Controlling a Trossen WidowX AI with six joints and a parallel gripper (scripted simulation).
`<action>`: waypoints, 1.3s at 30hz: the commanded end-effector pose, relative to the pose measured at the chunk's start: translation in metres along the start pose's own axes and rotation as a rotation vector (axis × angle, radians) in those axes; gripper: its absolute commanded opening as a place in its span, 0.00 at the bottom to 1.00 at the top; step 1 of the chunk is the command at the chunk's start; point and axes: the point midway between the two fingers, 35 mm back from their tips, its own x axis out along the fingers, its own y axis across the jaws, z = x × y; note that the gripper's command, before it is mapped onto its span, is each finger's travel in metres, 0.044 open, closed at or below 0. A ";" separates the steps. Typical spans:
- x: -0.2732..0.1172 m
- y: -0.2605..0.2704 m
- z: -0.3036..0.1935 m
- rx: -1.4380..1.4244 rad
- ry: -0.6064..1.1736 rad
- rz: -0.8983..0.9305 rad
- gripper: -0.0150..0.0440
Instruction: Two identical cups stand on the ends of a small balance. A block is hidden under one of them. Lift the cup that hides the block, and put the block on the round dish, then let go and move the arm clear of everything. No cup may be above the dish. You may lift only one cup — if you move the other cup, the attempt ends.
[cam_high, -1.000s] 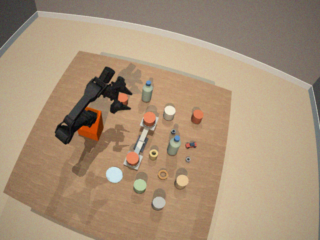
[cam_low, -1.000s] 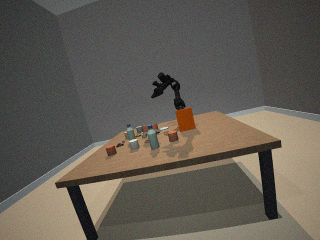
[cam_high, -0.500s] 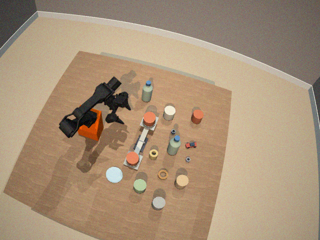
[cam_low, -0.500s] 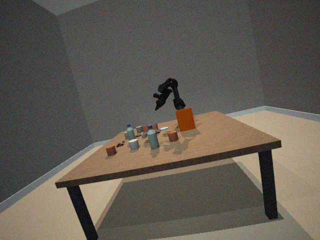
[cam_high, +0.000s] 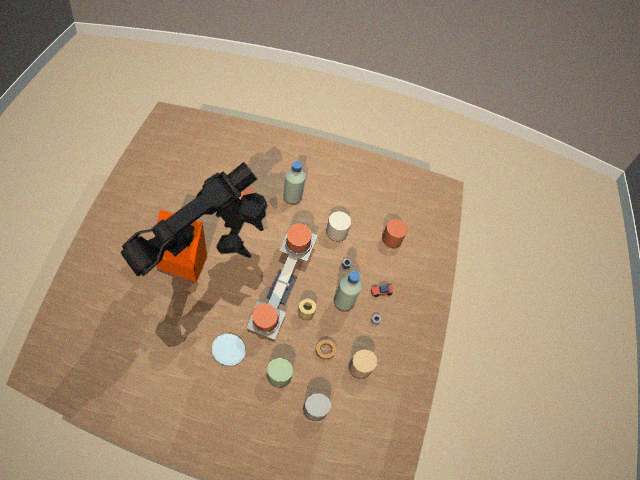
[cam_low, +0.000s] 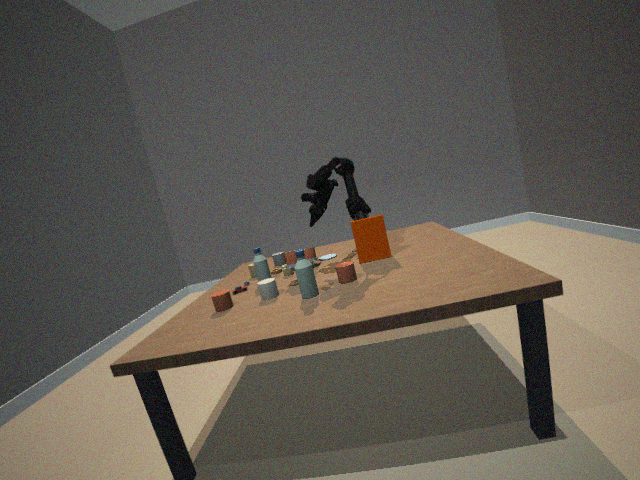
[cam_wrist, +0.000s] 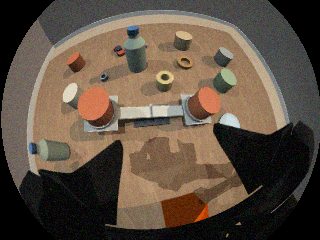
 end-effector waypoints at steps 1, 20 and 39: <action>0.008 -0.004 0.007 -0.110 0.060 -0.001 1.00; 0.058 -0.043 0.027 -0.678 0.311 0.093 1.00; 0.114 -0.102 0.029 -1.241 0.450 0.370 1.00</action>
